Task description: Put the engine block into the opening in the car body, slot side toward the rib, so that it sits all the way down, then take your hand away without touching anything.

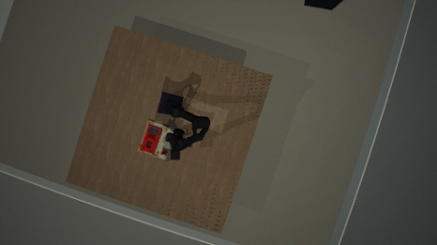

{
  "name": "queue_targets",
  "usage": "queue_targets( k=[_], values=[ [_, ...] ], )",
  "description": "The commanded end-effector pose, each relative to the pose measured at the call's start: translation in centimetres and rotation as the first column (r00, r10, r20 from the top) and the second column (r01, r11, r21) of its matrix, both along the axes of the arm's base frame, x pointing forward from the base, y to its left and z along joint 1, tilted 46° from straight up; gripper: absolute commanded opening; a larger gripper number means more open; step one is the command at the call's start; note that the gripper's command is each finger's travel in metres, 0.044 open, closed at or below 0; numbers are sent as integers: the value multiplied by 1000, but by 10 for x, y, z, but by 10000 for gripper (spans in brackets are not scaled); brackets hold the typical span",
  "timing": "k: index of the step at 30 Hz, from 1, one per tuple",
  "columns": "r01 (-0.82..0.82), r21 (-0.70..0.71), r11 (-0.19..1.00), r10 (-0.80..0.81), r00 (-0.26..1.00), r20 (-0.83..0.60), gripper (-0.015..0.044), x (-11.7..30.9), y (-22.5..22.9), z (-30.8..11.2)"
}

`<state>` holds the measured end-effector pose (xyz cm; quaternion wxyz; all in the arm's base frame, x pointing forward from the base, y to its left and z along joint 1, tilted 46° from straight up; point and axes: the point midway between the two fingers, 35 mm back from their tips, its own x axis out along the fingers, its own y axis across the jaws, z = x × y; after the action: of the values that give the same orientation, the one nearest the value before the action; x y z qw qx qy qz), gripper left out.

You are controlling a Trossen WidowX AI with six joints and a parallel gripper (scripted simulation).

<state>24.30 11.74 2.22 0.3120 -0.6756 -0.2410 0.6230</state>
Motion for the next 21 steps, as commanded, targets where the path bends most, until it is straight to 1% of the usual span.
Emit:
queue_targets(
  k=[1,8,15,17,19,21],
  values=[
    [2,-4,1000,-2,1000,-9,335,-1,1,-3],
    [2,-4,1000,-2,1000,-9,151,-1,1,-3],
    [2,-4,1000,-2,1000,-9,105,-1,1,-3],
    [6,-4,1000,-6,1000,-13,52,-1,1,-3],
    [38,0,999,-38,998,-46,0,-1,0,-2],
    [87,3,996,-86,992,-95,0,0,-1,-2]
  ],
)
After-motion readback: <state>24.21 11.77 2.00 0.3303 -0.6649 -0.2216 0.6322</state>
